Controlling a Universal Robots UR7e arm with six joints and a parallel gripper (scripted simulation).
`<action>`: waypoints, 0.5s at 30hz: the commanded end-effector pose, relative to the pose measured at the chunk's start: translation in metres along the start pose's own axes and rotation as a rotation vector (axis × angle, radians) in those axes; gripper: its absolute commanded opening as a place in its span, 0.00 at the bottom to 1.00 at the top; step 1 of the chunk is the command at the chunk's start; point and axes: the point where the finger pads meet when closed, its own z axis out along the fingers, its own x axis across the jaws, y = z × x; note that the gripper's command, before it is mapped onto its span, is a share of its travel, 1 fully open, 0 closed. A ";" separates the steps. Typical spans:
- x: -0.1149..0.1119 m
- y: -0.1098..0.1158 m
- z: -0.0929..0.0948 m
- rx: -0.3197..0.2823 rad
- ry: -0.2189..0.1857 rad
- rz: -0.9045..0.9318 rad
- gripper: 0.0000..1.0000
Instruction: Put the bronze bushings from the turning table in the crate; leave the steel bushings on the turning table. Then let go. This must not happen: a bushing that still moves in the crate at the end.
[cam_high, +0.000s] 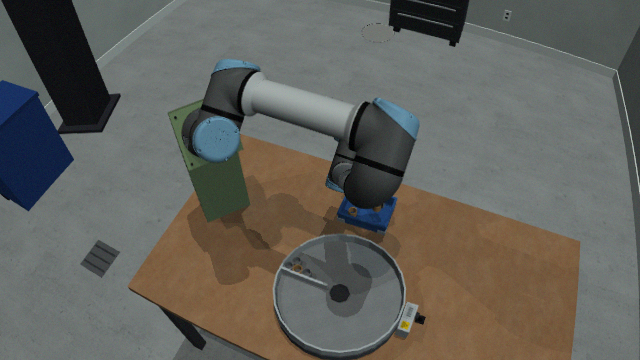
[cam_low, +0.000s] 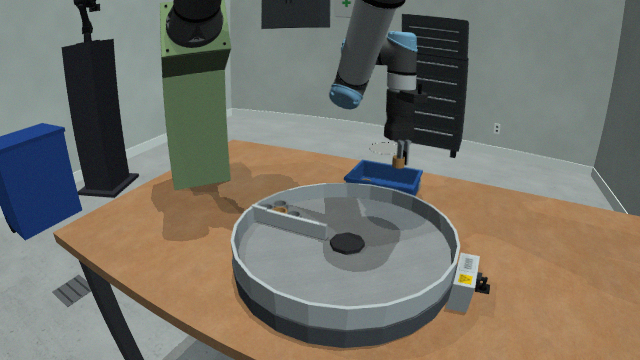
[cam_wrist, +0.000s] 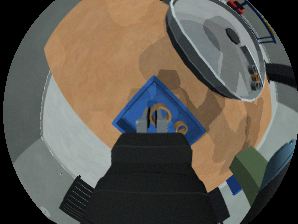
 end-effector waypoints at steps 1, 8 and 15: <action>-0.001 0.000 0.002 0.001 -0.002 0.000 0.00; -0.001 0.000 0.013 0.000 0.000 0.001 0.00; -0.002 0.000 0.029 -0.001 0.003 0.001 0.00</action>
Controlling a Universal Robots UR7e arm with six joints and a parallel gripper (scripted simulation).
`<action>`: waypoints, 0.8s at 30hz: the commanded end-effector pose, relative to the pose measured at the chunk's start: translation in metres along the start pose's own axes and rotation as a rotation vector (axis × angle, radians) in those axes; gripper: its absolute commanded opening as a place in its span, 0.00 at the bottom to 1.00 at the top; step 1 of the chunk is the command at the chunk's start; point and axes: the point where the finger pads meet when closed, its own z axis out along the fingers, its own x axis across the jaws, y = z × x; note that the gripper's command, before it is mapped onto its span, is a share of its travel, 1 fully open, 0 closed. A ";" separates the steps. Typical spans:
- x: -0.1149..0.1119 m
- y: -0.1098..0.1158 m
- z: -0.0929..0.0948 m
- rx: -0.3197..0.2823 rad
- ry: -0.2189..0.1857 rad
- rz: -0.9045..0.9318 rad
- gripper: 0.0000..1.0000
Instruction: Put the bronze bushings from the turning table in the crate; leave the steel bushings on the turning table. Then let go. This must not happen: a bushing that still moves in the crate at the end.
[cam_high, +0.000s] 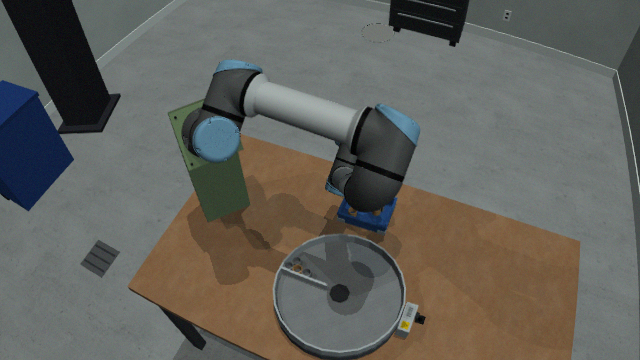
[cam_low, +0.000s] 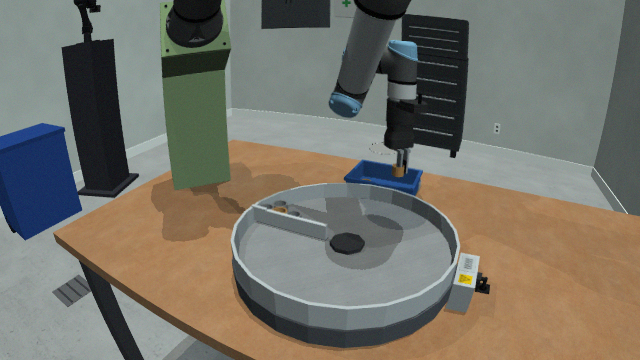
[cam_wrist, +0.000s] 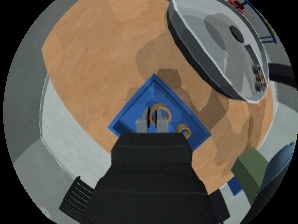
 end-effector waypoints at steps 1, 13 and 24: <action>-0.001 0.000 0.005 0.000 -0.001 0.000 0.00; -0.001 0.000 0.013 0.000 -0.001 0.000 0.00; -0.001 0.000 0.013 0.000 -0.001 0.000 0.00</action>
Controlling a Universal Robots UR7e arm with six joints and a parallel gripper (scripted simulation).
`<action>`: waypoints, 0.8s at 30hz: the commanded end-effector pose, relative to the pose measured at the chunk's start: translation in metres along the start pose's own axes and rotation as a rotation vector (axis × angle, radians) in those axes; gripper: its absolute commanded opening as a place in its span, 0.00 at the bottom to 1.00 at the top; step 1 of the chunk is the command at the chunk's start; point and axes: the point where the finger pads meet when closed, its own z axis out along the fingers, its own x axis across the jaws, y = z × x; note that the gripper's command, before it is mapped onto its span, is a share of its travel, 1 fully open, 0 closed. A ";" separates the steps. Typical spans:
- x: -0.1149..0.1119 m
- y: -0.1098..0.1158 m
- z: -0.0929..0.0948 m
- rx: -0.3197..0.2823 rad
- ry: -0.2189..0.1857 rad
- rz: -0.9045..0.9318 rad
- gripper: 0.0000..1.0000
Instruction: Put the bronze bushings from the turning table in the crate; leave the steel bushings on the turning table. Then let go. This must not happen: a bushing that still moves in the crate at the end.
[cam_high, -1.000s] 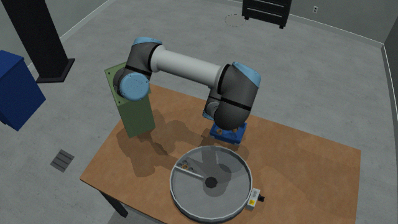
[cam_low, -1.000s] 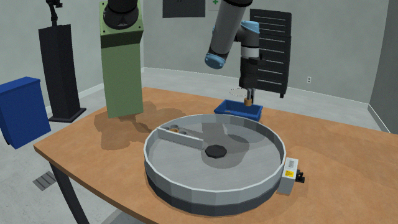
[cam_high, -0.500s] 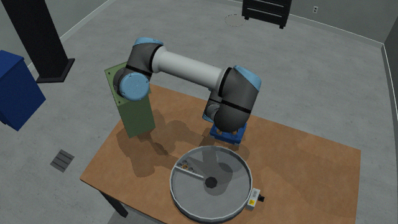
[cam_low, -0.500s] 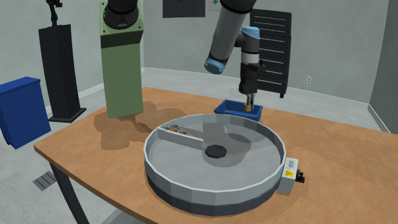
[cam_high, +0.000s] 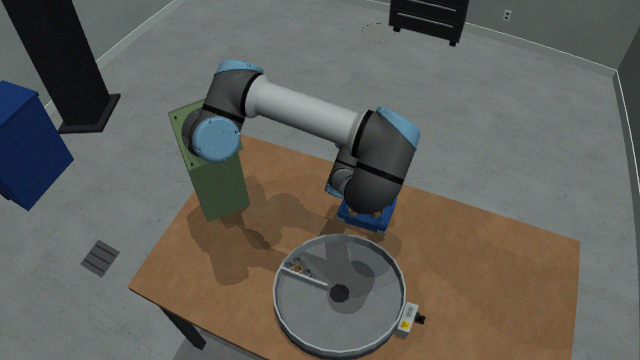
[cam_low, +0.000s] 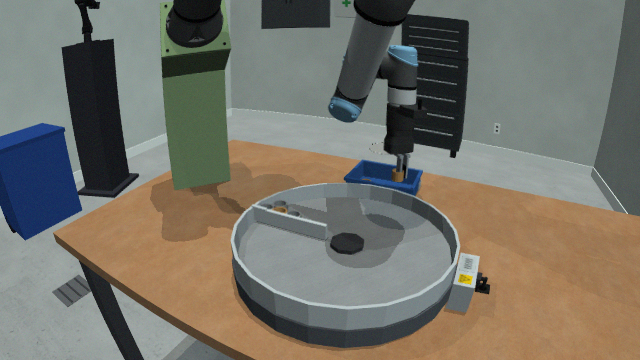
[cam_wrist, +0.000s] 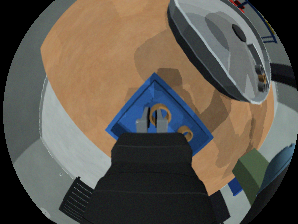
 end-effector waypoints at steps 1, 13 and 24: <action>-0.001 0.000 0.000 0.001 -0.001 0.000 0.00; -0.001 0.000 0.008 0.001 -0.001 0.000 0.00; -0.001 0.000 0.017 0.001 -0.001 0.000 0.00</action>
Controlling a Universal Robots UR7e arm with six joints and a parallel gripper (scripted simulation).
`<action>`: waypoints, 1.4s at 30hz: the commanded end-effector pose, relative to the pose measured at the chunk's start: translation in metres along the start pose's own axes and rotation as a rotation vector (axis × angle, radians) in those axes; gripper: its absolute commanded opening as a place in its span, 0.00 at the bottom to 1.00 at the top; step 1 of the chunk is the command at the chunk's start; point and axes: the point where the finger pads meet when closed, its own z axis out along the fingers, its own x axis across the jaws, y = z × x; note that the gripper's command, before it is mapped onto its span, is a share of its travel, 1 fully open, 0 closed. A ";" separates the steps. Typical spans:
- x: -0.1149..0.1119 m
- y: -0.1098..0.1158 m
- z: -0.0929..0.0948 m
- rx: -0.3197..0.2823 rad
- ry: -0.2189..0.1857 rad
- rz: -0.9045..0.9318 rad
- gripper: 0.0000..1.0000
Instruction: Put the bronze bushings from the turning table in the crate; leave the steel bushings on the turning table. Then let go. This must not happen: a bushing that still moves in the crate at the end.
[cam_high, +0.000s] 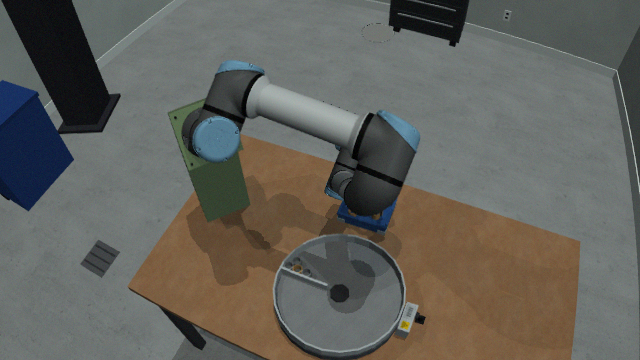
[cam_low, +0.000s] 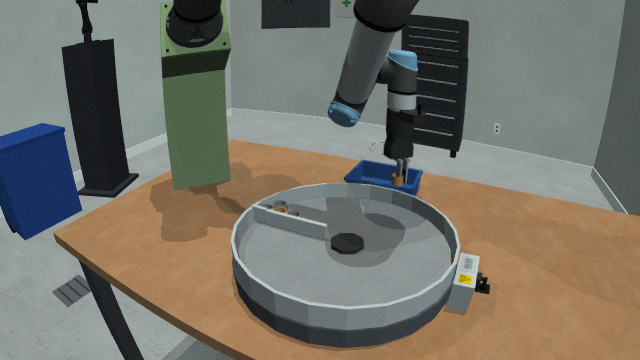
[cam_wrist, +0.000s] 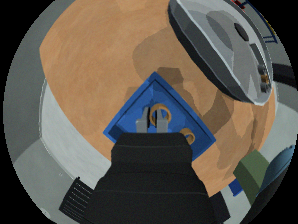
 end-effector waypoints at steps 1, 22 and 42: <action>0.000 0.000 0.004 0.000 -0.001 0.000 0.00; -0.001 0.000 0.012 0.000 -0.001 0.000 0.00; -0.001 0.000 0.021 0.000 -0.001 0.000 0.00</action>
